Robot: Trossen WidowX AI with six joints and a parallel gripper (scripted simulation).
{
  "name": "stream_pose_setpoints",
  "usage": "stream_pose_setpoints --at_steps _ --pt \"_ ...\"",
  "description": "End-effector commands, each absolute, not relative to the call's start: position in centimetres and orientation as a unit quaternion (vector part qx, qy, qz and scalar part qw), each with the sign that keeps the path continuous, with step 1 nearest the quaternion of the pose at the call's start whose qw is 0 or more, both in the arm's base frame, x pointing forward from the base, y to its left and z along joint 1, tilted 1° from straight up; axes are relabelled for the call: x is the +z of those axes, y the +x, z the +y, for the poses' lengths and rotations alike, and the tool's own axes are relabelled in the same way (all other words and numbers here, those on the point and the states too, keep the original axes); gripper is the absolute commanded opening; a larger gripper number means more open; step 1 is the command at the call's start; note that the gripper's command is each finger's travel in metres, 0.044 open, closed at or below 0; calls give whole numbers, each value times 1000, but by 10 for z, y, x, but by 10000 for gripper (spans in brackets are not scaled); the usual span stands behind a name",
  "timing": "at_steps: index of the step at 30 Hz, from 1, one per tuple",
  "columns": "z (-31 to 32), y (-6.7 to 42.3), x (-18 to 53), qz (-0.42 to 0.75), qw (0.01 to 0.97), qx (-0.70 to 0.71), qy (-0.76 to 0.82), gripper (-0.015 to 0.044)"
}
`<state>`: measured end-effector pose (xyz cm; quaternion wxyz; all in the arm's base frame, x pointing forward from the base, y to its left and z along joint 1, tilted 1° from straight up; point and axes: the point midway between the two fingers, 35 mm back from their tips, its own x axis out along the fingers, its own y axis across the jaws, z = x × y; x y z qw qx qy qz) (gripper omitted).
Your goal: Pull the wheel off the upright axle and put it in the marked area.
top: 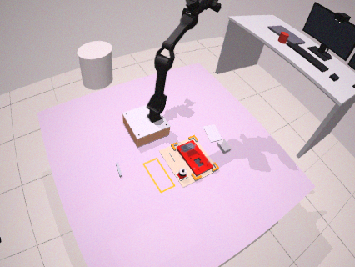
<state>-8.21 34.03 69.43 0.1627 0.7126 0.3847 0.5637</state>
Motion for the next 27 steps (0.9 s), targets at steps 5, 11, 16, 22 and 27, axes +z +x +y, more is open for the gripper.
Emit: stream_pose_setpoints --at_steps 5,11,16,22,27 --pt "363 -64 678 375 214 558 709 300" --pt "398 -27 647 361 301 539 700 300" --pt "422 12 618 350 371 513 690 300" --pt "441 62 584 341 447 477 676 300" --pt "446 106 556 334 503 445 661 300"
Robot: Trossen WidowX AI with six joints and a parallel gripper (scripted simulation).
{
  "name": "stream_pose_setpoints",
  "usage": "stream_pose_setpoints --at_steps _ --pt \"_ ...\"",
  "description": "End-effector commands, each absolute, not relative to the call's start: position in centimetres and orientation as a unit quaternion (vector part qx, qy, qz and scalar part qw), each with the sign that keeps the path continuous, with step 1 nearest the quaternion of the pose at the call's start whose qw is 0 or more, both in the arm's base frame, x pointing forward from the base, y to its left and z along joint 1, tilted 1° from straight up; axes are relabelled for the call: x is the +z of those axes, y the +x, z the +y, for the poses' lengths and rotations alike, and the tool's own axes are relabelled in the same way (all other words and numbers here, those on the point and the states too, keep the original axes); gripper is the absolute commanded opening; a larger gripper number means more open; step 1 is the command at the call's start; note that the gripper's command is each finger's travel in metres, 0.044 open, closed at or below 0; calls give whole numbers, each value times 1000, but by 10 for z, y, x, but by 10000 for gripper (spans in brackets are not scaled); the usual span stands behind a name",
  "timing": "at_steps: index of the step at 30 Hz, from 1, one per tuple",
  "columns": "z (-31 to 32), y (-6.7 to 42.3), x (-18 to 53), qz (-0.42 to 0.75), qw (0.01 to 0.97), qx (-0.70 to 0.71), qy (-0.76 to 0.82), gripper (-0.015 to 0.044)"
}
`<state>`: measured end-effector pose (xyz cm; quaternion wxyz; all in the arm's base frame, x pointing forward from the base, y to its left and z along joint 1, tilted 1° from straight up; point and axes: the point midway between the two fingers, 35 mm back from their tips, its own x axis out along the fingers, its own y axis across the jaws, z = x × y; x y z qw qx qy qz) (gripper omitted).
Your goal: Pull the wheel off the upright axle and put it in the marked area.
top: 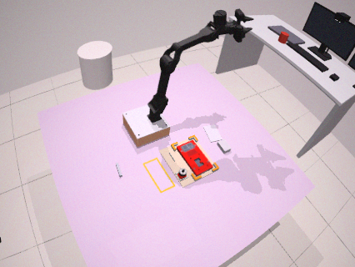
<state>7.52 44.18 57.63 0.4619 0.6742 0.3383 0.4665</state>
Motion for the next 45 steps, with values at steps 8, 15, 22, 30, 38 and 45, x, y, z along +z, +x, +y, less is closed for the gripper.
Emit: stream_pose_setpoints --at_steps 8,15,22,30,38,45 --pt "441 168 504 345 577 382 634 300" --pt "427 229 453 354 635 305 615 300" --pt "399 291 399 364 678 215 601 300" --pt "349 353 341 372 717 106 579 300" --pt "283 400 285 384 733 -8 561 300" --pt "216 427 238 399 727 -111 548 300"
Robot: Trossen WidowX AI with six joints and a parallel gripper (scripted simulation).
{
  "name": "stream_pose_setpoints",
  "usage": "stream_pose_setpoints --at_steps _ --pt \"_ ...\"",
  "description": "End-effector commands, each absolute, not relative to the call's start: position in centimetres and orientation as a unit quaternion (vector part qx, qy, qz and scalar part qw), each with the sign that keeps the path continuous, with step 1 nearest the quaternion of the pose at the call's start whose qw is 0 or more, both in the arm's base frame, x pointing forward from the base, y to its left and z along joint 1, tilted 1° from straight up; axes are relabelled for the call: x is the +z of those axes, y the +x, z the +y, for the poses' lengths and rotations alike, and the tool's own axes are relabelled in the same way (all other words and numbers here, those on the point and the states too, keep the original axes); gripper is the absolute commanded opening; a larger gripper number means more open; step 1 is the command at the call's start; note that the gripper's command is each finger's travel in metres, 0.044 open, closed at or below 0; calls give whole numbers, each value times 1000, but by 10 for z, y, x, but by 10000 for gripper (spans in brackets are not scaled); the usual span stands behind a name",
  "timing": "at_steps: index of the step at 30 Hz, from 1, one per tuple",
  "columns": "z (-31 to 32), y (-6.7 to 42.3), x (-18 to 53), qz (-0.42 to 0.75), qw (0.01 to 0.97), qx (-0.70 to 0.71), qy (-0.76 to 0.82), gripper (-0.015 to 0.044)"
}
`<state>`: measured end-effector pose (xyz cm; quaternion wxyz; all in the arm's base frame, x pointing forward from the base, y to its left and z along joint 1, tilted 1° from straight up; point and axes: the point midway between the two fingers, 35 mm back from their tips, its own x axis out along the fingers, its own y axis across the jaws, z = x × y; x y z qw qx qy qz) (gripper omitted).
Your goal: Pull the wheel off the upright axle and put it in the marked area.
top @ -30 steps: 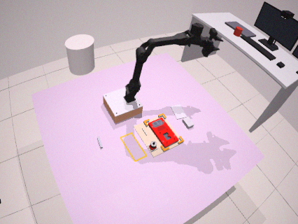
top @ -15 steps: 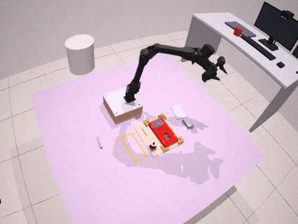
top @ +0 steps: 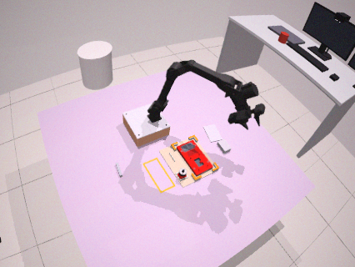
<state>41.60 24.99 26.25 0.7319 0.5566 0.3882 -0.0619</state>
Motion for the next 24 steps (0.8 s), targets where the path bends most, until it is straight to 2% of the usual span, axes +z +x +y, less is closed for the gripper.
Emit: stream_pose_setpoints --at_steps 1,12,24 --pt "206 429 232 401 725 -126 546 300" --pt "90 434 164 429 670 -289 532 300" --pt "-29 390 102 464 550 -451 528 300"
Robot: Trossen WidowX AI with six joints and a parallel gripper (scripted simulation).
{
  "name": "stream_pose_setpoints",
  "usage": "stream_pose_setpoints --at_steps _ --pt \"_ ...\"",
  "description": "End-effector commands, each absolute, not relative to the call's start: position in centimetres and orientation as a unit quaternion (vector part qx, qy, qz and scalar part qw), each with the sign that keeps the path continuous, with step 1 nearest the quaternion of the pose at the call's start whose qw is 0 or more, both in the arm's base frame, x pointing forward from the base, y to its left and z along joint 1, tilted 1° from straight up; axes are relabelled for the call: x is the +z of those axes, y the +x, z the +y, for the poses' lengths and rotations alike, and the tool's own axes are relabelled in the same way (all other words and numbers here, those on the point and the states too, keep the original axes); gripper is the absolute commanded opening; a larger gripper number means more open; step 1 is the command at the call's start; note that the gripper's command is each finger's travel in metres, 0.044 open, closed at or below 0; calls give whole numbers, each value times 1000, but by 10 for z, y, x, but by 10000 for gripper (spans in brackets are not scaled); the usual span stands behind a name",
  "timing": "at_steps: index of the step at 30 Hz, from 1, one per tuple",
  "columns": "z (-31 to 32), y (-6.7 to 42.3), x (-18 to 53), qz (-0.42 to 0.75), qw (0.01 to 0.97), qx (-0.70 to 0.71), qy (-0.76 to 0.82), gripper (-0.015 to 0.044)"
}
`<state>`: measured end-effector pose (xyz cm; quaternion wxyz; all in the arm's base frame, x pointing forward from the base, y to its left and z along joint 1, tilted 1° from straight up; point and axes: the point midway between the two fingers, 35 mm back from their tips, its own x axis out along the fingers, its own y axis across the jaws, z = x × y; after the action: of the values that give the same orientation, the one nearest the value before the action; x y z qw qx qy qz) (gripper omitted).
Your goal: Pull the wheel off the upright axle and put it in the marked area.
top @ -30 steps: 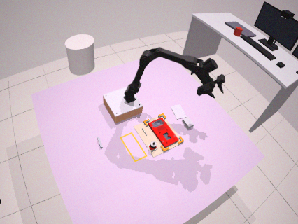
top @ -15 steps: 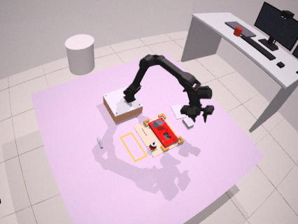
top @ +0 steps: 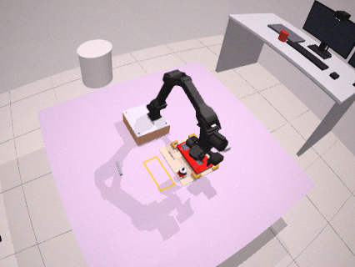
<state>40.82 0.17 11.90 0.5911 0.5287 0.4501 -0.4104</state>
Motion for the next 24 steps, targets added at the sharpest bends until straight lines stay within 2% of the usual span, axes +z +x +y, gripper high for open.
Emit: stream_pose_setpoints --at_steps 1,6,24 --pt "-38 384 98 467 537 -463 528 300" --pt "-65 363 85 477 493 -500 529 300" --pt "-53 360 73 477 492 -500 530 300"
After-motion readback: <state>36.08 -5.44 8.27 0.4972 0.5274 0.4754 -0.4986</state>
